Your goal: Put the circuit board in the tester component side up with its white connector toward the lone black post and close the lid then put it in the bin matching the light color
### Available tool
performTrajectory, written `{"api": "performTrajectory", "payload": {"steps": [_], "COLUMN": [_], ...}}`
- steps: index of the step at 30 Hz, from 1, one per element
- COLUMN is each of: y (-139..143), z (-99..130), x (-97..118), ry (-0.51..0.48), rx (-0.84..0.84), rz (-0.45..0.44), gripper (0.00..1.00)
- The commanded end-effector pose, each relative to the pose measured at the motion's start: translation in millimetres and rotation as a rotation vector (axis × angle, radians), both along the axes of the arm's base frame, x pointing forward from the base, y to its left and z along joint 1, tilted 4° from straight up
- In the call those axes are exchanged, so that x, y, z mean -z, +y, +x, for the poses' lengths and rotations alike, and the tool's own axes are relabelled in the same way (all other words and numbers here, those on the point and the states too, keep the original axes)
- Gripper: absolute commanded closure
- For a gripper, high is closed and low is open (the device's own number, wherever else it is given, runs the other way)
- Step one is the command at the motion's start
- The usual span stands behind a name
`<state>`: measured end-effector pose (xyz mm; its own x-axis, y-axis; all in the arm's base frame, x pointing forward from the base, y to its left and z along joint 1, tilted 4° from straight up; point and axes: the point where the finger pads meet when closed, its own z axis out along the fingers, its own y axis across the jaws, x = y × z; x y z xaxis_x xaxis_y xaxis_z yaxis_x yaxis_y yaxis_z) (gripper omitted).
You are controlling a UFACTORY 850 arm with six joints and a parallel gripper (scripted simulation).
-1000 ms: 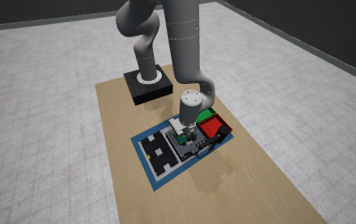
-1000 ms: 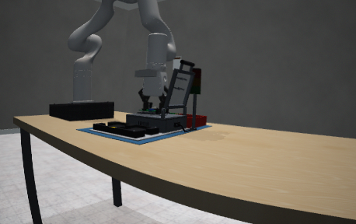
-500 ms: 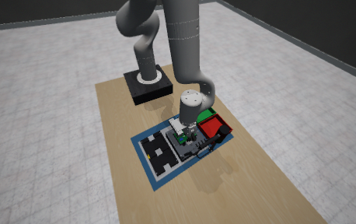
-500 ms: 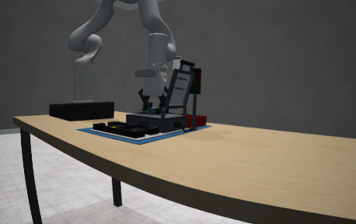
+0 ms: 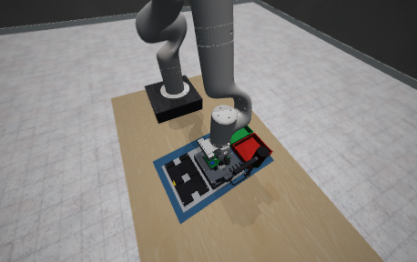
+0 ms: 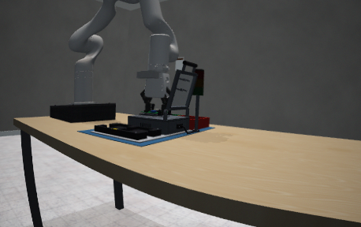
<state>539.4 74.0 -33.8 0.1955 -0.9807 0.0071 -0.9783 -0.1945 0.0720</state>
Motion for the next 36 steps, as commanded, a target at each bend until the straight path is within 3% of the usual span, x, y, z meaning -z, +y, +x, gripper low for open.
{"api": "performTrajectory", "payload": {"steps": [1, 36], "y": [0.3, 0.3], "z": [1.7, 1.8], "x": [-1.0, 1.9], "ry": [-0.004, -0.004], "rx": [0.0, 0.0], "rz": [0.001, 0.001], "gripper": [0.21, 0.21]}}
